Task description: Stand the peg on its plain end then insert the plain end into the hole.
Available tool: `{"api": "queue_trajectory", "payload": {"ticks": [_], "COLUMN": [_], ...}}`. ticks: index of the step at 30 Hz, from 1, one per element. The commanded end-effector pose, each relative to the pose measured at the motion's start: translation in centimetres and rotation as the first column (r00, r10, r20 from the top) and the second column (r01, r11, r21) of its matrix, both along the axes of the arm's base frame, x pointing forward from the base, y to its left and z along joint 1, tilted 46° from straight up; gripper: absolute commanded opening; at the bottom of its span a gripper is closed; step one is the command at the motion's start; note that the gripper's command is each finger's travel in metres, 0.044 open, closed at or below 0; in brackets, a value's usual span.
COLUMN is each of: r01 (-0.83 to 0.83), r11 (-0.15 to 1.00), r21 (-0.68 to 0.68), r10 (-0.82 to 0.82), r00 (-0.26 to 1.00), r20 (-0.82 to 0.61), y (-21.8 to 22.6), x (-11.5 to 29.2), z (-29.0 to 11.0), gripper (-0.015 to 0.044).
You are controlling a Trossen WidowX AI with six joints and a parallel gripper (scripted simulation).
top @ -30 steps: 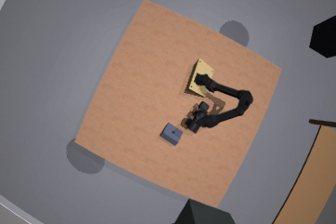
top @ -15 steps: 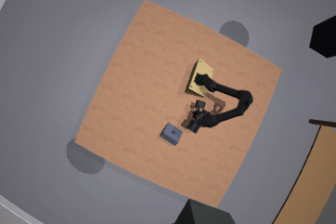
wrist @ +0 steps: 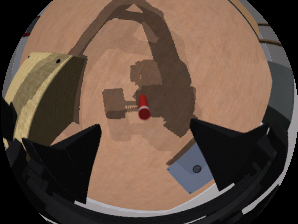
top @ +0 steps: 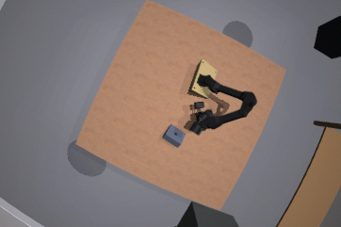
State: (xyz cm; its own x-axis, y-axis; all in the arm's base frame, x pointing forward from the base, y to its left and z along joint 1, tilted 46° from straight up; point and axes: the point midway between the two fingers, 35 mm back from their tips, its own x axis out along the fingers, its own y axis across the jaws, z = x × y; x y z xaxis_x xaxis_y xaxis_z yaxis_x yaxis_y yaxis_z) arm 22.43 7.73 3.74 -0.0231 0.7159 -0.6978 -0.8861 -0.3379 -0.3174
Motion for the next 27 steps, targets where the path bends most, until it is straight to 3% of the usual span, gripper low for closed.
{"api": "queue_trajectory", "payload": {"ticks": [1,13,27], "r01": [-0.061,-0.269,-0.473], "r11": [0.998,0.963,0.875], "r21": [0.004,-0.025,-0.108], "r10": [0.06,0.266,0.461], "r00": [0.996,0.924,0.743], "r20": [0.061,0.276,0.485], "y": [0.12,0.27,0.42], "x": [-0.04,-0.06,-0.08], "z": [-0.04,-0.17,-0.3], "gripper": [0.044,0.044,0.044]}}
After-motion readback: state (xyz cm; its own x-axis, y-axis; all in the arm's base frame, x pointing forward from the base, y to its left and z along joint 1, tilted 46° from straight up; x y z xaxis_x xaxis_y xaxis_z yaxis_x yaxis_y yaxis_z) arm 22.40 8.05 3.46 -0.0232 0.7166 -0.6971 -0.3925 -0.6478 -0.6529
